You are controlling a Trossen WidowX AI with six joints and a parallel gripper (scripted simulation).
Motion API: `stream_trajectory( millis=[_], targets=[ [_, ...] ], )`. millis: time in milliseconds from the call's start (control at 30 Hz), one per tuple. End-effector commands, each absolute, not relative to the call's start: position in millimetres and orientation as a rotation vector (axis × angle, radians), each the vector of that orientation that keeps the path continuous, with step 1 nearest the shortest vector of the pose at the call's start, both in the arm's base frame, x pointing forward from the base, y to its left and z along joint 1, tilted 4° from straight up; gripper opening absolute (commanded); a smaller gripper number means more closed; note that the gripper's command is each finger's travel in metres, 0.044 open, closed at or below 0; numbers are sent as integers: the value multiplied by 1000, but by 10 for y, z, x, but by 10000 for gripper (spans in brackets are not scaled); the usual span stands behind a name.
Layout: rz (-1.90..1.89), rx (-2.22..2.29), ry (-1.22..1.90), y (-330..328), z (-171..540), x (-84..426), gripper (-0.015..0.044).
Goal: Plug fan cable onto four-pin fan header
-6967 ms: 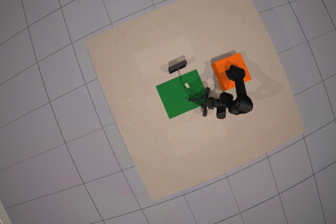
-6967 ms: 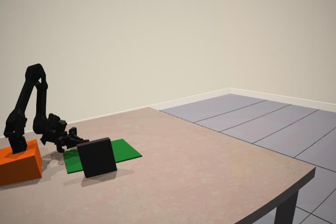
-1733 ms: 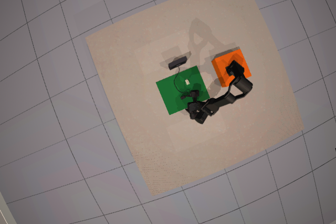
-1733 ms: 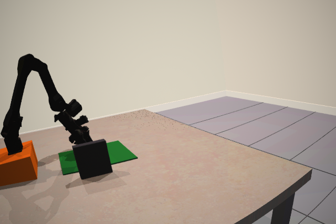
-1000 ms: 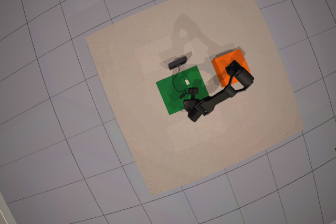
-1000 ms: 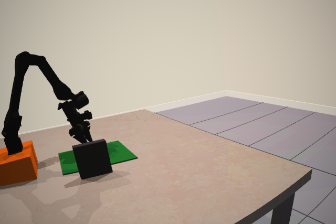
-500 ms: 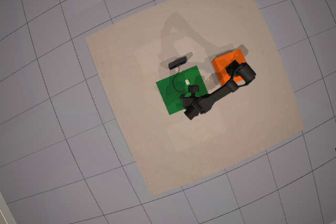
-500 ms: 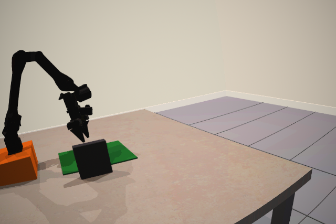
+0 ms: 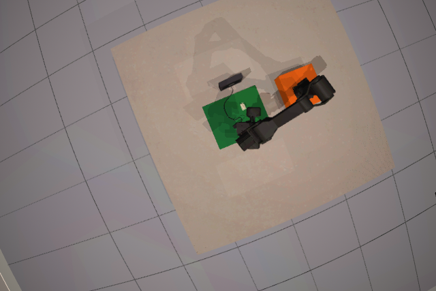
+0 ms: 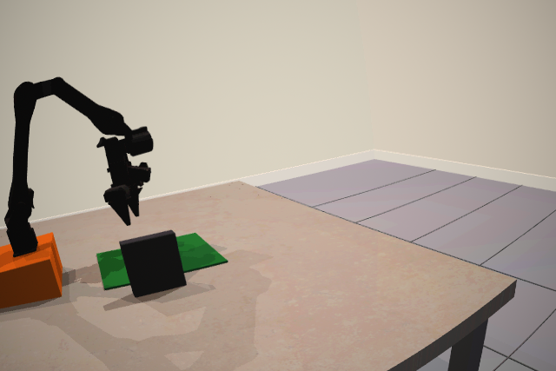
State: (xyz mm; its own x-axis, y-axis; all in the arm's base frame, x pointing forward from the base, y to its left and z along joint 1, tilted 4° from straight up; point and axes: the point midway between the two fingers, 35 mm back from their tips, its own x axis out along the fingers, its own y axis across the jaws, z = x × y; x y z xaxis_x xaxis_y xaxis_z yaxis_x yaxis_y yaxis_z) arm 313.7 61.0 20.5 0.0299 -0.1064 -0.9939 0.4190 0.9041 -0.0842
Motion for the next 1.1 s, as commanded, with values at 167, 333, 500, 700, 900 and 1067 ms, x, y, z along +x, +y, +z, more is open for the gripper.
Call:
stream_trajectory(
  millis=[167, 333, 500, 700, 900, 1067],
  targets=[
    [-386, 330, 1551, 583, 479, 3063, 440],
    [-396, 330, 1569, 576, 452, 3028, 440],
    [-309, 250, 1583, 551, 528, 3154, 440],
    [46, -79, 1604, 402, 825, 3617, 440],
    [192, -215, 1596, 321, 939, 3781, 440],
    [192, -215, 1595, 321, 855, 3791, 440]
  ],
)
